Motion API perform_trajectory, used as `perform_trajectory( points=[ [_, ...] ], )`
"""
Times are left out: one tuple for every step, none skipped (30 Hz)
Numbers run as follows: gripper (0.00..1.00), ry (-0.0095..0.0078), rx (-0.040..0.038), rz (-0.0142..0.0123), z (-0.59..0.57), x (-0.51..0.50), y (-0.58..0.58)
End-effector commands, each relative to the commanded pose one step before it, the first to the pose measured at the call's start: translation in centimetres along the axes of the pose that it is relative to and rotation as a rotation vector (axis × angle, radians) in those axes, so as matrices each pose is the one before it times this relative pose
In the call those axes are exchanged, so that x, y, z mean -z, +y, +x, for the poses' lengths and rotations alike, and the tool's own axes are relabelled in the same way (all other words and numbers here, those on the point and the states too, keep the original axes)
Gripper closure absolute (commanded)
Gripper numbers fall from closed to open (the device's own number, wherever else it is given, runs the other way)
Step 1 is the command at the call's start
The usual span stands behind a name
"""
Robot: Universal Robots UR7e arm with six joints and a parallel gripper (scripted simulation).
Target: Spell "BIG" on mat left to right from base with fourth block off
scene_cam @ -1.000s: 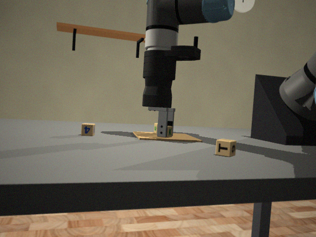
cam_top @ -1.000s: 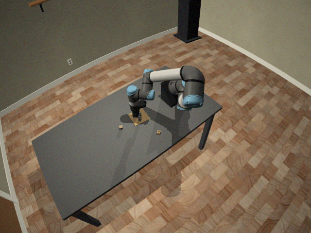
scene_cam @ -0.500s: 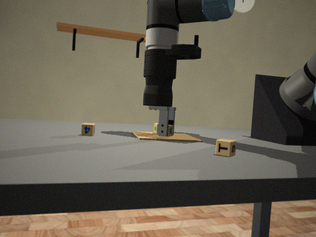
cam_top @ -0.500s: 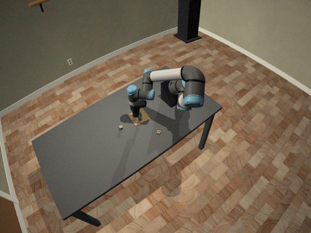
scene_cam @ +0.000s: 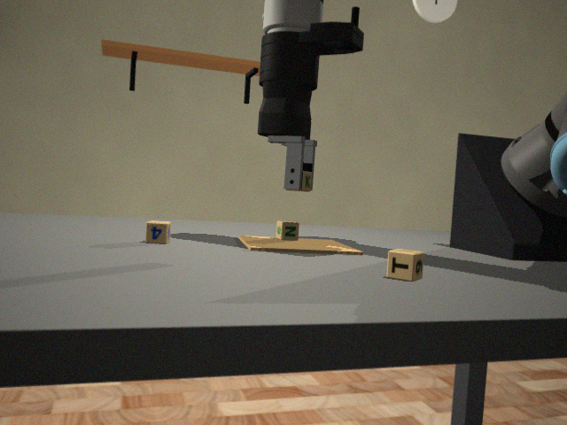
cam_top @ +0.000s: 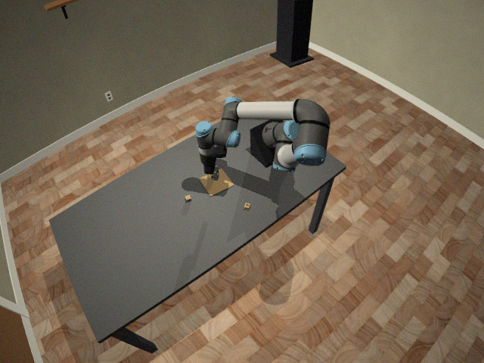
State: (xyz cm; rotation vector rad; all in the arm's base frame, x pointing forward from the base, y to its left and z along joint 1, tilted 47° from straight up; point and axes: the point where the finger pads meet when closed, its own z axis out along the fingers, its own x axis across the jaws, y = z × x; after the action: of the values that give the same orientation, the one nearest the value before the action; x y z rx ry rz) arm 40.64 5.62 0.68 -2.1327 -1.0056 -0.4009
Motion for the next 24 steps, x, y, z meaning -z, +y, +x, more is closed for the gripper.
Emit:
perform_trajectory(
  points=[
    [0.51,-0.00068,-0.00006,0.00168,-0.051,2.541,0.011],
    [0.51,-0.00001,-0.00001,0.0,-0.001,0.263,0.0],
    [0.51,-0.00001,-0.00001,0.0,-0.001,0.192,0.0],
    [0.51,-0.00001,0.0,0.0,0.0,0.126,0.0],
    [0.51,0.0,0.0,0.0,0.0,0.07,0.0],
    [0.51,0.0,0.0,0.0,0.0,0.028,0.0],
    [0.51,0.0,0.0,0.0,0.0,0.004,0.0],
    [0.51,0.00001,-0.00004,0.00006,-0.001,-0.002,0.0],
    [0.51,0.00014,-0.00067,0.00121,-0.023,-0.043,-0.006],
    [0.51,0.0,0.0,0.0,0.0,0.0,0.0],
    [0.51,0.0,0.0,0.0,0.0,0.0,0.0],
    [0.51,0.00025,-0.00118,0.00363,-0.028,-0.165,-0.121],
    [0.51,0.00008,-0.00016,0.00003,0.003,-0.002,-0.001],
    [0.51,0.00006,-0.00012,-0.00001,0.002,0.0,0.0],
    [0.51,0.00001,0.0,-0.00013,0.001,0.001,0.004],
    [0.51,-0.00001,0.00038,-0.00014,0.001,0.001,0.003],
    [0.51,-0.00003,0.00223,-0.00011,0.002,0.001,-0.005],
    [0.51,-0.00006,0.00462,-0.0001,0.007,0.0,-0.018],
    [0.51,-0.00011,0.00816,-0.00011,0.013,0.0,-0.034],
    [0.51,-0.00016,0.01245,-0.00014,0.02,0.0,-0.053],
    [0.51,-0.00017,0.01699,0.00005,0.023,-0.008,-0.072],
    [0.51,-0.00005,0.02134,0.00079,0.013,-0.035,-0.088],
    [0.51,-0.00007,0.02613,0.00083,0.018,-0.041,-0.101],
    [0.51,0.00024,0.03018,0.00057,0.01,-0.029,-0.104]
  ],
)
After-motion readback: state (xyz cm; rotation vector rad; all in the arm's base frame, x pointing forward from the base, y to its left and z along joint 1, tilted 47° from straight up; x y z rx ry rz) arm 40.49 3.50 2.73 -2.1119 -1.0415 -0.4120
